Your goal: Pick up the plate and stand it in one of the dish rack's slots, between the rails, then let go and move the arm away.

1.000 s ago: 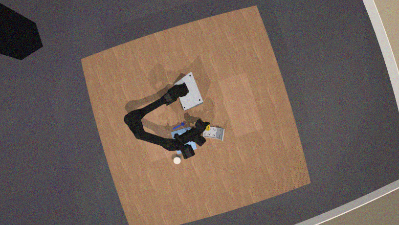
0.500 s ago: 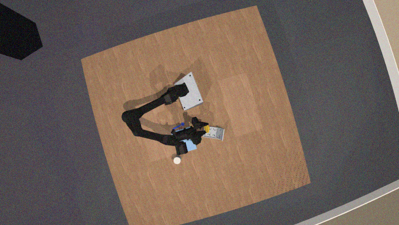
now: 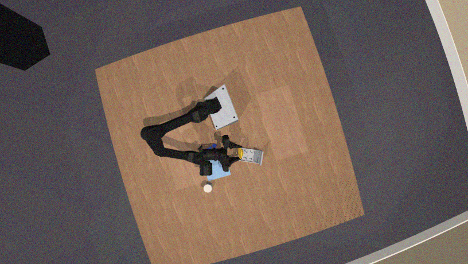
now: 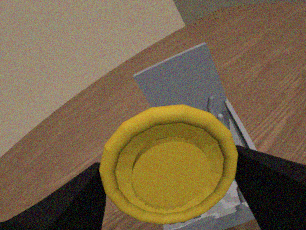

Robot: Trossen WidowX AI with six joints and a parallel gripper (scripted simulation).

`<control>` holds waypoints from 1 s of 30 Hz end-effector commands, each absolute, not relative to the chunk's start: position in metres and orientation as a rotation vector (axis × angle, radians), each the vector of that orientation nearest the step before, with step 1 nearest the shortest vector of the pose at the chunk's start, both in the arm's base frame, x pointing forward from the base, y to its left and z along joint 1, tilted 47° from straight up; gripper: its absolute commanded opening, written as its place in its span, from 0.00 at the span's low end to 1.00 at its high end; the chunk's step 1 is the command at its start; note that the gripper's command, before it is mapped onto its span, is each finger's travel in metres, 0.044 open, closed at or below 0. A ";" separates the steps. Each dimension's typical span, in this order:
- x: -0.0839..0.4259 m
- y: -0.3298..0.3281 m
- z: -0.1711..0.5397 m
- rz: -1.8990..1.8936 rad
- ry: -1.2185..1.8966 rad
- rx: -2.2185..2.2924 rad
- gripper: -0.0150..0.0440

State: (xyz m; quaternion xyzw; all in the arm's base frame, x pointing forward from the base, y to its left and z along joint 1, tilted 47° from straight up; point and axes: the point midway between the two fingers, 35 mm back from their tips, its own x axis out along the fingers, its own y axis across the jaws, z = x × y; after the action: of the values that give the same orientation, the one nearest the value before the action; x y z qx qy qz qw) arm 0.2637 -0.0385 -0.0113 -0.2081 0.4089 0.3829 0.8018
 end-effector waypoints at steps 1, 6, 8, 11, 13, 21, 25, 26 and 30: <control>0.263 -0.043 -0.007 0.839 0.764 -0.535 0.25; 0.262 -0.049 -0.003 0.847 0.636 -0.647 0.25; 0.261 -0.051 -0.001 0.847 0.586 -0.694 0.25; 0.260 -0.054 0.001 0.844 0.528 -0.751 0.25; 0.260 -0.054 0.001 0.844 0.524 -0.755 0.25; 0.260 -0.054 0.001 0.844 0.524 -0.755 0.25; 0.263 -0.051 -0.003 0.844 0.528 -0.751 0.25; 0.265 -0.049 -0.006 0.844 0.531 -0.749 0.25; 0.268 -0.046 -0.010 0.843 0.534 -0.745 0.25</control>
State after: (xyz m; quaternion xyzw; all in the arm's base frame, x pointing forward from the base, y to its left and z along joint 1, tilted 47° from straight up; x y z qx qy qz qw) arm 0.2681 -0.0495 -0.0036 -0.3576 0.2438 0.3931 0.8113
